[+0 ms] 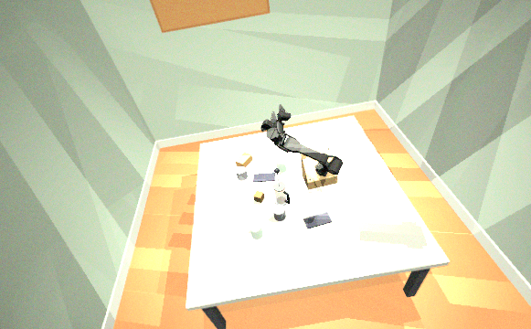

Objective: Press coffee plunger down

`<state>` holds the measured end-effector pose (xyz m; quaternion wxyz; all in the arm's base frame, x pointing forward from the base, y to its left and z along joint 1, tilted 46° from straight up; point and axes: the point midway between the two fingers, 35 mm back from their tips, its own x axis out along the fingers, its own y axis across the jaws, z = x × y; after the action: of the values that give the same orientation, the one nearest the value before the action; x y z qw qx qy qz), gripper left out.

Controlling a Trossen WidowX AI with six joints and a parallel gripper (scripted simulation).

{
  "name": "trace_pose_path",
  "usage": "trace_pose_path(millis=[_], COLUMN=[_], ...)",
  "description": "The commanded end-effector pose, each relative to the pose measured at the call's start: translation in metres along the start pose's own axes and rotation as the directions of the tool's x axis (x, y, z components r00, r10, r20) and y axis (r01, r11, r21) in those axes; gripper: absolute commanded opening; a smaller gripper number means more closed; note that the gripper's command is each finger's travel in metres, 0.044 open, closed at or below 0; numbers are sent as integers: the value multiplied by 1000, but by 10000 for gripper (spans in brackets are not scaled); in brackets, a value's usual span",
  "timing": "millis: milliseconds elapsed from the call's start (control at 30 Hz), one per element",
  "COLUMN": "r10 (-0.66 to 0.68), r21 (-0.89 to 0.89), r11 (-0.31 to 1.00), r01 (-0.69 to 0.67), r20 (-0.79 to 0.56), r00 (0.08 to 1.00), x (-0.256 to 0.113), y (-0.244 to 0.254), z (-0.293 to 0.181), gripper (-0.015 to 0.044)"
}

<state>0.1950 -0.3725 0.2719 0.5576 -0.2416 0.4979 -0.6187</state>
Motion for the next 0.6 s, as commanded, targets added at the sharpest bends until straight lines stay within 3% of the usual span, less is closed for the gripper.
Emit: trace_pose_path(millis=[0, 100, 233, 400, 567], r10=[14, 143, 477, 847, 982], r21=[-10, -100, -270, -383, -375], r11=[1000, 985, 851, 486, 163], r01=[-14, -139, -450, -786, -913], r20=[4, 30, 41, -13, -24], r00=[1000, 989, 878, 531, 185], x=[1, 6, 5, -32, -78], y=[2, 23, 77, 133, 153], z=[0, -4, -26, -66, -90], gripper=[426, 440, 440, 440, 440])
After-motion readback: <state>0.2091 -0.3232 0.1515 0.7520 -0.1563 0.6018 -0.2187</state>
